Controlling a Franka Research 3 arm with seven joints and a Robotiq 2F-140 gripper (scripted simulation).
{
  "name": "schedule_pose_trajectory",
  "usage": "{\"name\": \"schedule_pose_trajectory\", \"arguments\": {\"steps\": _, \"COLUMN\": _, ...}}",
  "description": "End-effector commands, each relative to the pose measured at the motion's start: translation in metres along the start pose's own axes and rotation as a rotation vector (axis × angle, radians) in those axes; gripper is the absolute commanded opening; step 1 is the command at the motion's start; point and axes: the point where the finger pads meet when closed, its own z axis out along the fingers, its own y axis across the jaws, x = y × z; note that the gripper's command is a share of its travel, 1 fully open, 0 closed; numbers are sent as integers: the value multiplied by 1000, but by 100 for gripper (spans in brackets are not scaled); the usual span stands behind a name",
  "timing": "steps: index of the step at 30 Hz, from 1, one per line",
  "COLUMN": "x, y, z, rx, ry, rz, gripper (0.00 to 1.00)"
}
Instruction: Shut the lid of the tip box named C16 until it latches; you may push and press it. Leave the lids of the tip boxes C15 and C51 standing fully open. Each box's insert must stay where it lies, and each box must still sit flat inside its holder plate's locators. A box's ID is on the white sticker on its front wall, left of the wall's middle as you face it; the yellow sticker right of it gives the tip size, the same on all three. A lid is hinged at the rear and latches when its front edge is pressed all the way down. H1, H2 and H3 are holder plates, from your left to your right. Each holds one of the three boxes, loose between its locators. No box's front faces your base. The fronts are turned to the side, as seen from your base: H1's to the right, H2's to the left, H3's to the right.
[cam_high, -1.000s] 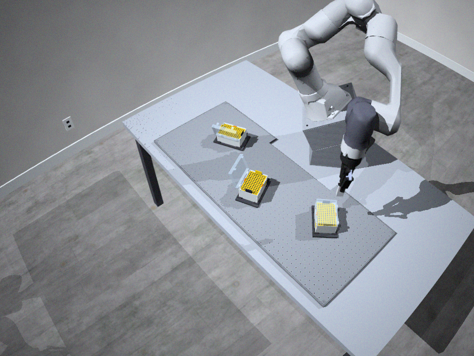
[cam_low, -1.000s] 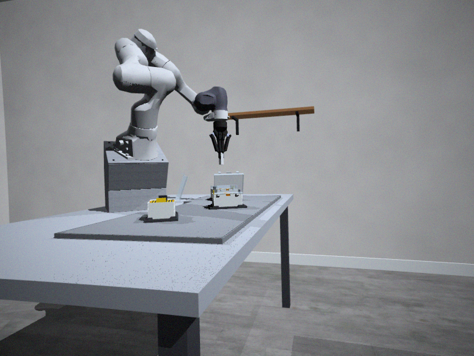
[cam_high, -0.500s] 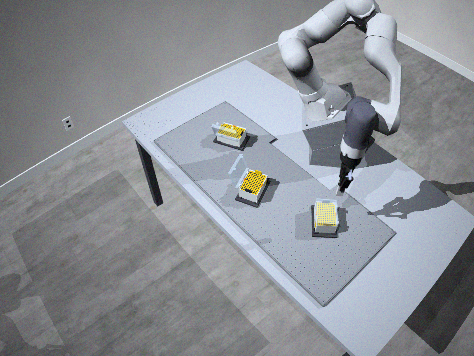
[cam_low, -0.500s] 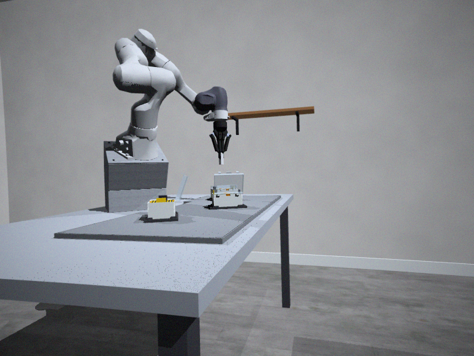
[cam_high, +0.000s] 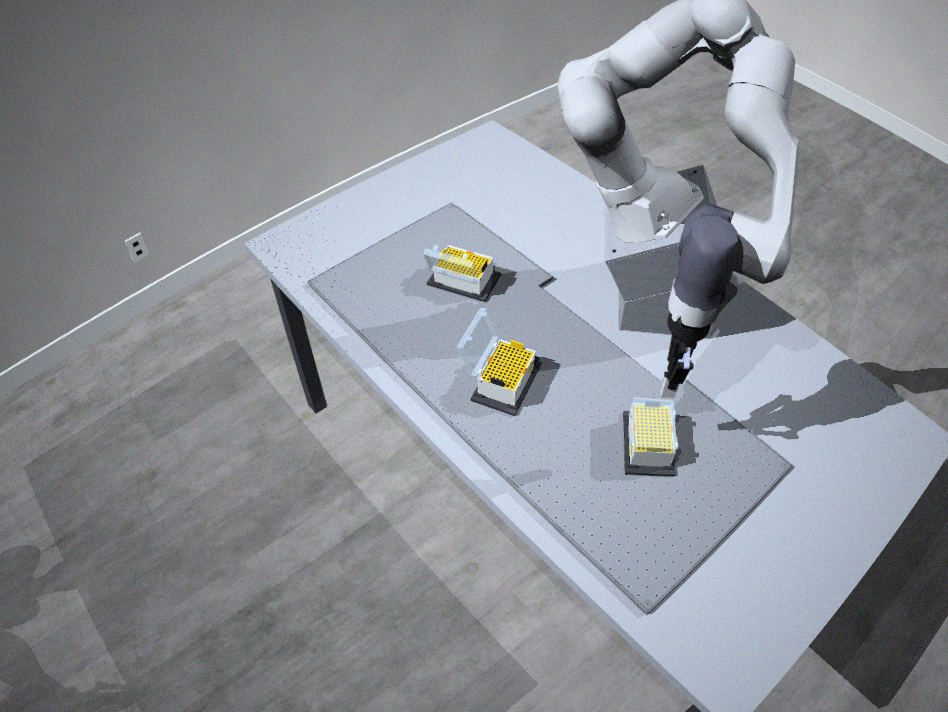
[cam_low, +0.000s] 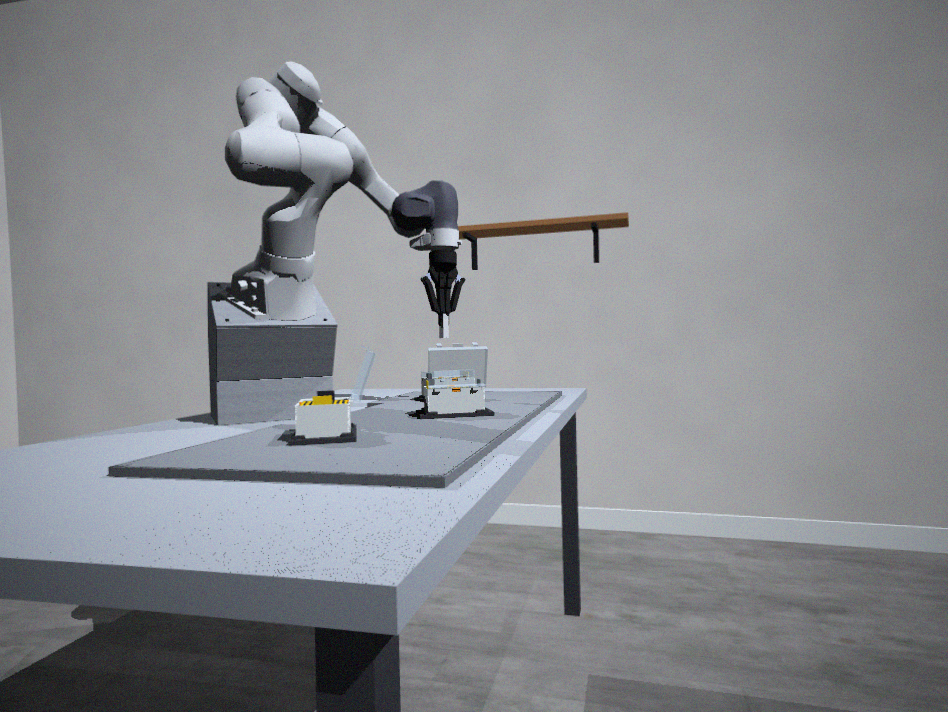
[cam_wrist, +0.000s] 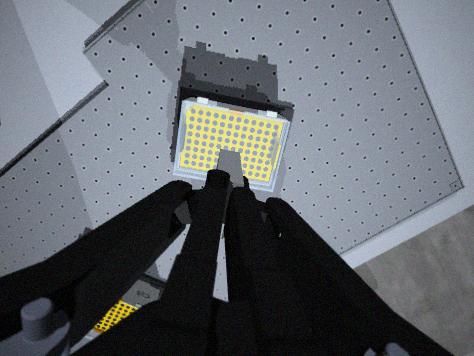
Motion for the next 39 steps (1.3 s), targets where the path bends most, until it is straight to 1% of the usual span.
{"name": "schedule_pose_trajectory", "arguments": {"steps": 1, "x": -8, "y": 4, "z": 7, "rx": -13, "ry": -3, "rz": -22, "gripper": 0}}
{"name": "schedule_pose_trajectory", "arguments": {"steps": 3, "x": -8, "y": 4, "z": 7, "rx": -13, "ry": -3, "rz": -22, "gripper": 0}}
{"name": "schedule_pose_trajectory", "arguments": {"steps": 18, "x": -32, "y": 5, "z": 38, "rx": -13, "ry": -3, "rz": -22, "gripper": 0}}
{"name": "schedule_pose_trajectory", "arguments": {"steps": 20, "x": -32, "y": 5, "z": 38, "rx": -13, "ry": -3, "rz": -22, "gripper": 0}}
{"name": "schedule_pose_trajectory", "arguments": {"steps": 26, "x": -41, "y": 5, "z": 50, "rx": -13, "ry": -3, "rz": -22, "gripper": 0}}
{"name": "schedule_pose_trajectory", "arguments": {"steps": 39, "x": -41, "y": 5, "z": 50, "rx": -13, "ry": -3, "rz": -22, "gripper": 0}}
